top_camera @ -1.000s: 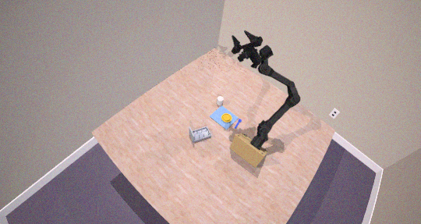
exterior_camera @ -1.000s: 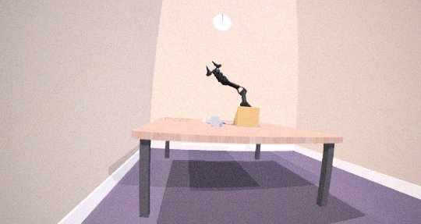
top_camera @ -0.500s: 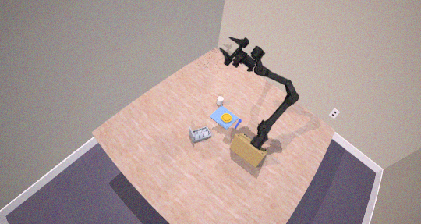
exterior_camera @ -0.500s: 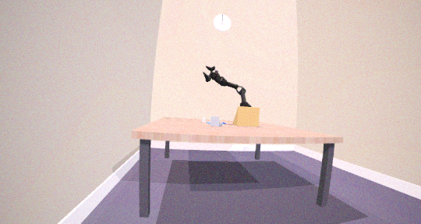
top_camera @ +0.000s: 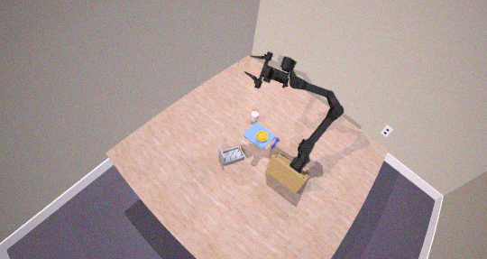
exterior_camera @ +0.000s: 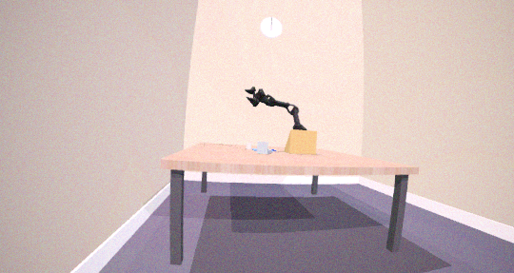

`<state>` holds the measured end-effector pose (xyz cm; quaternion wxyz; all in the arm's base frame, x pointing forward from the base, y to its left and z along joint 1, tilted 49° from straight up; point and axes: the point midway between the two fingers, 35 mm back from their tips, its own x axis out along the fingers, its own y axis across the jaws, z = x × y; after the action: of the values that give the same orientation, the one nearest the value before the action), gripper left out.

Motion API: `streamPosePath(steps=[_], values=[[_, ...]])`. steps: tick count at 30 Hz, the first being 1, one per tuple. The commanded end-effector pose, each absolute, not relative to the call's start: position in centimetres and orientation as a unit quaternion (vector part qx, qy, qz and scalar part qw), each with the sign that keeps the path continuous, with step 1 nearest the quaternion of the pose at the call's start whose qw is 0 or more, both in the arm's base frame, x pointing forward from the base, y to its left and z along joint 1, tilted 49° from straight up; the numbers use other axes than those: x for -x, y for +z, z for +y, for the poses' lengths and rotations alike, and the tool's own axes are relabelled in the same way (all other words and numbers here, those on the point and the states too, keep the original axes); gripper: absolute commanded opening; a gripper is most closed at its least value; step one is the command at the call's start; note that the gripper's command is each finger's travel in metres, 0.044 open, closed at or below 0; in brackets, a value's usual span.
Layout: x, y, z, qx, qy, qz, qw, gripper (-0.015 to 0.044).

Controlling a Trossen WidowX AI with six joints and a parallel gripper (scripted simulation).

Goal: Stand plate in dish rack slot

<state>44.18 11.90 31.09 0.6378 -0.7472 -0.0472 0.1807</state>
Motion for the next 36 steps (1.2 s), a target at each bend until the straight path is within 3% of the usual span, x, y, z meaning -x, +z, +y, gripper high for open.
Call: streamPosePath(steps=[1,19,36], values=[[-44.5,28.1,10.6,0.715,0.194,0.019,0.671,0.0400],[-43.3,19.2,4.7,0.566,0.163,0.269,0.762,0.0400],[-38.9,12.5,-1.5,0.418,0.036,0.478,0.772,0.0400]])
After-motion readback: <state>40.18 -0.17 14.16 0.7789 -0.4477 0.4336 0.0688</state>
